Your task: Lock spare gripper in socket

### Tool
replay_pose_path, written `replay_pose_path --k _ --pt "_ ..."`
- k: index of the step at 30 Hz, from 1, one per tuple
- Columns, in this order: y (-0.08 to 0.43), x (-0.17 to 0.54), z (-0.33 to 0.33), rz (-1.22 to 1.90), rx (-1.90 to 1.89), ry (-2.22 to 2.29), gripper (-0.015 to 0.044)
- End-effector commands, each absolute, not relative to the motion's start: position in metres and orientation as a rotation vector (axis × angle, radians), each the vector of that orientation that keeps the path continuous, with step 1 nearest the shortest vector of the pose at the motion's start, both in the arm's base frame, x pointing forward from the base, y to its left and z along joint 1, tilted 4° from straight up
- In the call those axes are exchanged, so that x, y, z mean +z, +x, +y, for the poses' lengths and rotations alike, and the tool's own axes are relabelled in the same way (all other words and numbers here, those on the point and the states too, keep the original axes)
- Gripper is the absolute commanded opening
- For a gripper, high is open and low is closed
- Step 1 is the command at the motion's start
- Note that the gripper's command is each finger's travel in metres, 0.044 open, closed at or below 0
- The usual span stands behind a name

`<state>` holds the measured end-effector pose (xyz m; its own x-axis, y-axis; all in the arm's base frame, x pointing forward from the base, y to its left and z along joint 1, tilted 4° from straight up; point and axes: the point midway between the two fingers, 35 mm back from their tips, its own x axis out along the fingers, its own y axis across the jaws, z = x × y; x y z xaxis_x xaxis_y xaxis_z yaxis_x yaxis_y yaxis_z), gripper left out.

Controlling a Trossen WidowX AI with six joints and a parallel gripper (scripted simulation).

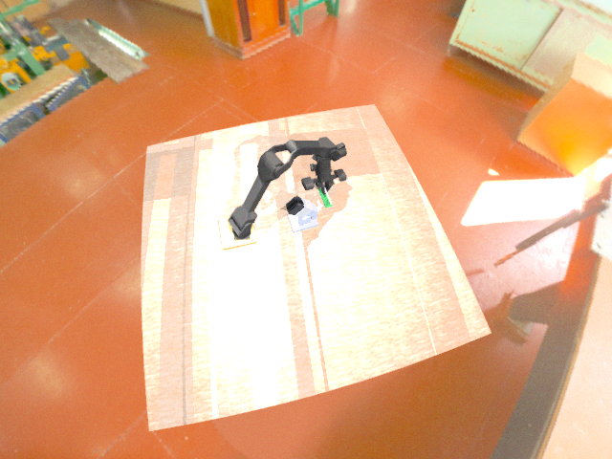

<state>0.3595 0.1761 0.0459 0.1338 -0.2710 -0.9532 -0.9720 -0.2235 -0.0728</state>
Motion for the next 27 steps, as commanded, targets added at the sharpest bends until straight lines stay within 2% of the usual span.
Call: replay_pose_path --k 1,27 --pt "0.36 0.045 0.176 1.227 1.133 -1.636 0.0" --pt "0.357 0.098 0.178 1.226 1.133 -1.635 0.0"
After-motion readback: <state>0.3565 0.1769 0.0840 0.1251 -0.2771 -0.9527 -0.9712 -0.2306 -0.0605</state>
